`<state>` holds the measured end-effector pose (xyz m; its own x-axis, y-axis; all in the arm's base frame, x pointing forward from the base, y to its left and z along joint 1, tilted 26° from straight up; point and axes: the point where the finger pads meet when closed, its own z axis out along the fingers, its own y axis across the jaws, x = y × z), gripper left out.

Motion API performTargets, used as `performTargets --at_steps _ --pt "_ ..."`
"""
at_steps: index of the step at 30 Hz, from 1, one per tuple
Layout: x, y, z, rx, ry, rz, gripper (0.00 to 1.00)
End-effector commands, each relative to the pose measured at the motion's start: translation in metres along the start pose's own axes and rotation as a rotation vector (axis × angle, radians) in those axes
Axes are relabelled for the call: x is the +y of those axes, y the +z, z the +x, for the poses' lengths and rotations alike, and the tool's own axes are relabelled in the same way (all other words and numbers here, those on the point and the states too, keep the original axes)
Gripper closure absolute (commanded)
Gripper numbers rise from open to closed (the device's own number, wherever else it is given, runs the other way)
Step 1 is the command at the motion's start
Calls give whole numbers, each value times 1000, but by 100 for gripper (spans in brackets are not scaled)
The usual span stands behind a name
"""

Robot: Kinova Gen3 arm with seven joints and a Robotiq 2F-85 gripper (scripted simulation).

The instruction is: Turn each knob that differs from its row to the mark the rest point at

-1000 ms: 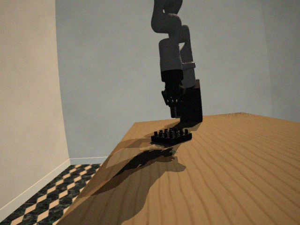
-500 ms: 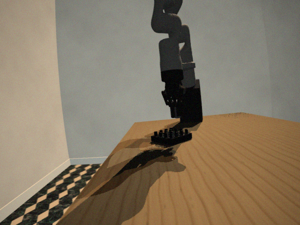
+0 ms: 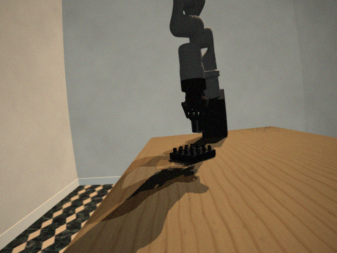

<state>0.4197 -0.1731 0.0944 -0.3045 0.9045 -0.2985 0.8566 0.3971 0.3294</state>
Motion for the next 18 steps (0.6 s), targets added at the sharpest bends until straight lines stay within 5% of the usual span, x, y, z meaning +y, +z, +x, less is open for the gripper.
performTargets --at_steps 1,18 --pt "-3 -1 0 -1 -11 6 81" --pt "-3 2 0 -2 -11 6 81"
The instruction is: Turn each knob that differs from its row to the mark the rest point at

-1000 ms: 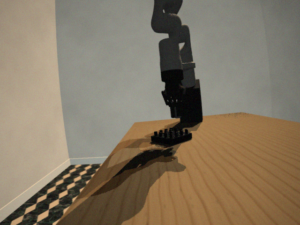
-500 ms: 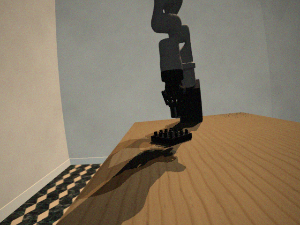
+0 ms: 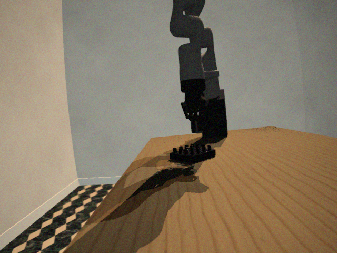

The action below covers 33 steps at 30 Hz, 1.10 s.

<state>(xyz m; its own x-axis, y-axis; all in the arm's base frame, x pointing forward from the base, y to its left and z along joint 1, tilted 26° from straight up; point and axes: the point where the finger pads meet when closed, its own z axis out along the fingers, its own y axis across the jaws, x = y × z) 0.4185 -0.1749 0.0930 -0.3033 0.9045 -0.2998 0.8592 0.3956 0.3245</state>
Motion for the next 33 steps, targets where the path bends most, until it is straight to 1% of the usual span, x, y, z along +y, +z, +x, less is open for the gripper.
performTargets --at_steps 1,16,31,33 --pt "0 2 1 0 -11 0 81" --pt "-1 16 0 0 -12 0 81" --pt "-1 35 0 -1 -12 0 81" --pt "-1 35 0 -1 -12 0 81"
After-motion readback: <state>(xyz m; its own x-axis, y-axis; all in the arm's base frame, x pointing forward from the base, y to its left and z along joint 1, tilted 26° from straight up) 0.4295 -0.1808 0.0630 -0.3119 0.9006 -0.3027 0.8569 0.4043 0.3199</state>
